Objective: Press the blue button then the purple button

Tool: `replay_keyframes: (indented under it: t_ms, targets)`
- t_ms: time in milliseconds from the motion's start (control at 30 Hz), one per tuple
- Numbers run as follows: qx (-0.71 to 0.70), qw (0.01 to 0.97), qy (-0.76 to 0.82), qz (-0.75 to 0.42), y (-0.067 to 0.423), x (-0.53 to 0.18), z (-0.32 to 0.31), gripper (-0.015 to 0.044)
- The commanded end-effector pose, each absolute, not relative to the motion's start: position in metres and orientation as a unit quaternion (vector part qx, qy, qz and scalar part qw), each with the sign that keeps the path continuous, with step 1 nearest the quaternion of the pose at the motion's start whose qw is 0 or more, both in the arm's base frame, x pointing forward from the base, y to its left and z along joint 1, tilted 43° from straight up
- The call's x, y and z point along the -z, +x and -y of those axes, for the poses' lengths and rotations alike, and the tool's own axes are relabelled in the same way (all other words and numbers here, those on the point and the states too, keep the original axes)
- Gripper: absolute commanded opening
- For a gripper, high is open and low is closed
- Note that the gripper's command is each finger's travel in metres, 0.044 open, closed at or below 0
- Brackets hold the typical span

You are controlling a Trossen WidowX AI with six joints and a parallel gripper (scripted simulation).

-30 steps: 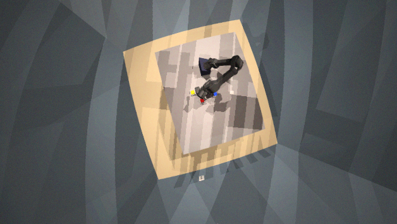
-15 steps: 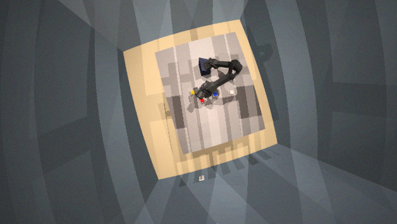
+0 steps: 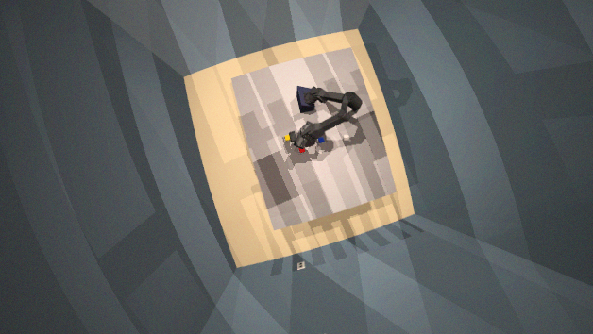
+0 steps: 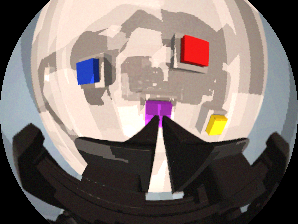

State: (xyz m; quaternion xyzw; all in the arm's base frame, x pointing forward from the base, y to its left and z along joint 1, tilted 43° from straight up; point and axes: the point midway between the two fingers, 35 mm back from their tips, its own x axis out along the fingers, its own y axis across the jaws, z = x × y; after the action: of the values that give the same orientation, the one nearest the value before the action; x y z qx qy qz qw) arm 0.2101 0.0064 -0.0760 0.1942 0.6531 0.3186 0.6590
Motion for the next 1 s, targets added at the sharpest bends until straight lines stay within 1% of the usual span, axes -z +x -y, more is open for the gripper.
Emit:
replay_keyframes:
  t_ms: [0, 867, 967]
  targets:
    - [-0.319, 0.656, 0.199, -0.655, 0.208, 0.082, -0.013, 0.002]
    - [-0.319, 0.656, 0.199, -0.655, 0.207, 0.088, -0.019, 0.002]
    - [-0.319, 0.656, 0.198, -0.655, 0.209, 0.072, -0.003, 0.002]
